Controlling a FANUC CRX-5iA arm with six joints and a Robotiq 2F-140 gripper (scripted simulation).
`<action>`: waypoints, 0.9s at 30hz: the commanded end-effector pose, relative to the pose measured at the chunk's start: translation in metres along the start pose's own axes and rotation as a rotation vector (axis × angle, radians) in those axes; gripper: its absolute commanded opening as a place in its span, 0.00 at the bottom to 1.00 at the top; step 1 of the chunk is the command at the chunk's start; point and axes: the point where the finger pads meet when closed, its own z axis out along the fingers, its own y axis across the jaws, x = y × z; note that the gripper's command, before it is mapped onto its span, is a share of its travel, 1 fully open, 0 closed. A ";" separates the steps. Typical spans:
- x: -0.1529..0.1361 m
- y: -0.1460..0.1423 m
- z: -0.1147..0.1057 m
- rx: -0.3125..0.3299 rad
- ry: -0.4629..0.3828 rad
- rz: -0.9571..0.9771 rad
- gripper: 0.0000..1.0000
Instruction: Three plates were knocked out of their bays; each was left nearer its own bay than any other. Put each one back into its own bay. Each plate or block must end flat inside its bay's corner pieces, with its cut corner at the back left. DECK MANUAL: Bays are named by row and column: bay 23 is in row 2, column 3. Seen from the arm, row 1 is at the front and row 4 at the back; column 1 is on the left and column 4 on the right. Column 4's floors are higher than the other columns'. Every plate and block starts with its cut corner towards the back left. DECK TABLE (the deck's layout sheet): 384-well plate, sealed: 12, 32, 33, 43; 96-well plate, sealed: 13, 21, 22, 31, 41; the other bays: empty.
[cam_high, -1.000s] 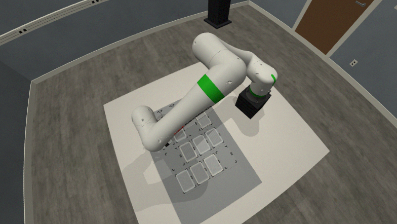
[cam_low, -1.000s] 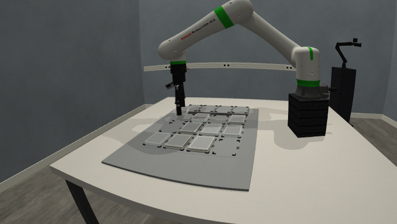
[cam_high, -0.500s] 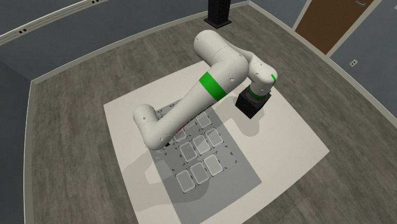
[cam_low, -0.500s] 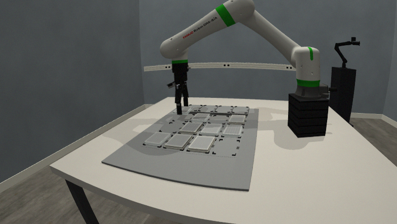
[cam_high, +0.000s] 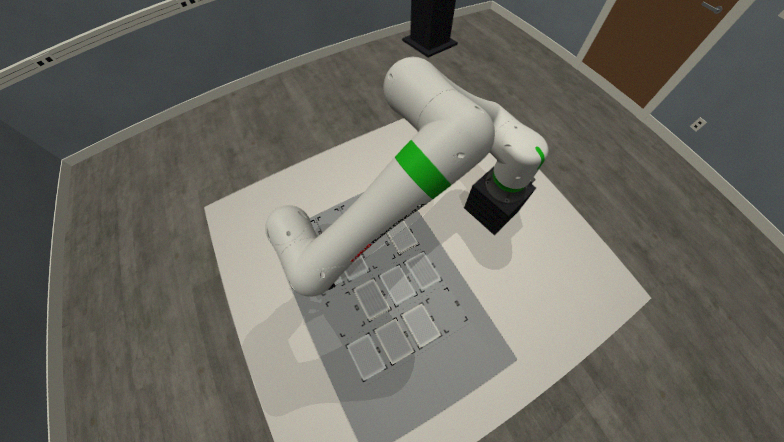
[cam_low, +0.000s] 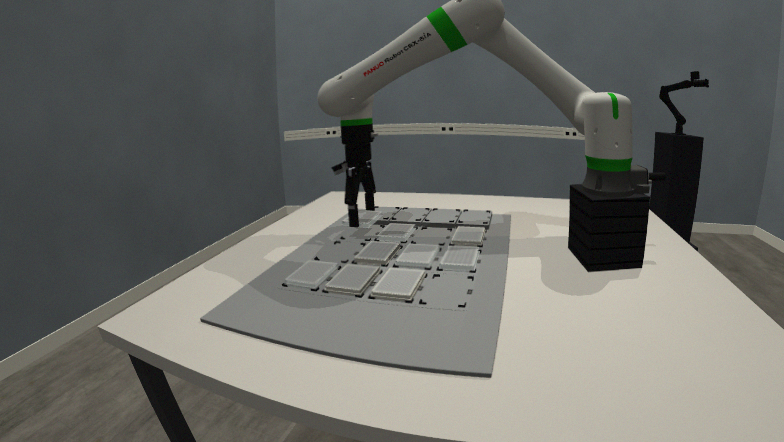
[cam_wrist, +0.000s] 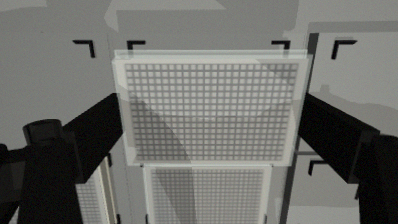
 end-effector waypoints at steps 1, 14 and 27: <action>0.001 0.000 0.002 0.000 0.003 0.000 0.10; 0.002 0.000 0.017 0.000 0.003 0.000 0.10; 0.003 0.001 0.023 0.000 0.003 0.000 0.10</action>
